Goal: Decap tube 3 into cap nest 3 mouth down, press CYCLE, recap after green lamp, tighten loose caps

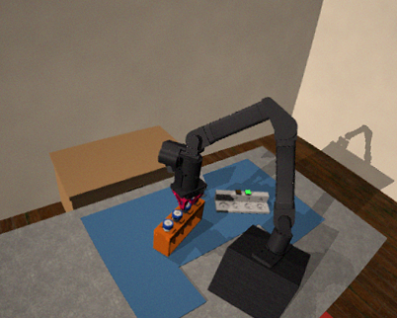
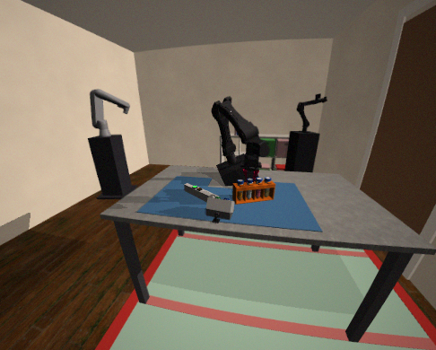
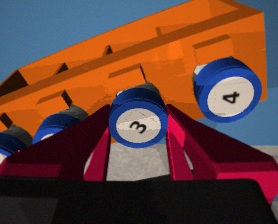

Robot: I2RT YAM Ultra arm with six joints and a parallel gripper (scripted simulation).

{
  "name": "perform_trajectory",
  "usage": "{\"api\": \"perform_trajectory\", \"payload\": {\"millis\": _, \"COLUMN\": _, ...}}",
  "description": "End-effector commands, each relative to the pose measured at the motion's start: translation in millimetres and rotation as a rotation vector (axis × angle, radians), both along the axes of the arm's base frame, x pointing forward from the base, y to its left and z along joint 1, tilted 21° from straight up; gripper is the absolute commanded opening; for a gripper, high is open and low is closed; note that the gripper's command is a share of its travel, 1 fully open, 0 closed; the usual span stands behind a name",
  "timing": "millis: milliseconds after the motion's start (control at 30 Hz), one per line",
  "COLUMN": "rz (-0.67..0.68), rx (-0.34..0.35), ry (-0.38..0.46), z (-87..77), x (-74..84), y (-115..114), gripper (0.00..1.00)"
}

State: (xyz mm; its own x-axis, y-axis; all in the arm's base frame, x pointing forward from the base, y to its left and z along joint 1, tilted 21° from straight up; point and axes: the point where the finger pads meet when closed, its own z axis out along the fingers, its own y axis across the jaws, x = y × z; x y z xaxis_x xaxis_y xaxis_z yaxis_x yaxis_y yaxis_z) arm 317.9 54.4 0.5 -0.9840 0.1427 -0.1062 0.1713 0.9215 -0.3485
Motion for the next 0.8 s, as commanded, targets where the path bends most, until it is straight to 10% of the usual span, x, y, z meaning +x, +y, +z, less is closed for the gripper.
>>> {"api": "perform_trajectory", "payload": {"millis": 0, "rz": -0.194, "rx": 0.014, "ry": -0.082, "z": 2.1, "x": 1.1, "y": 1.4, "gripper": 0.00}}
{"api": "perform_trajectory", "payload": {"millis": 767, "rz": -1.117, "rx": 0.065, "ry": -0.438, "z": 1.5, "x": 1.1, "y": 1.2, "gripper": 0.00}}
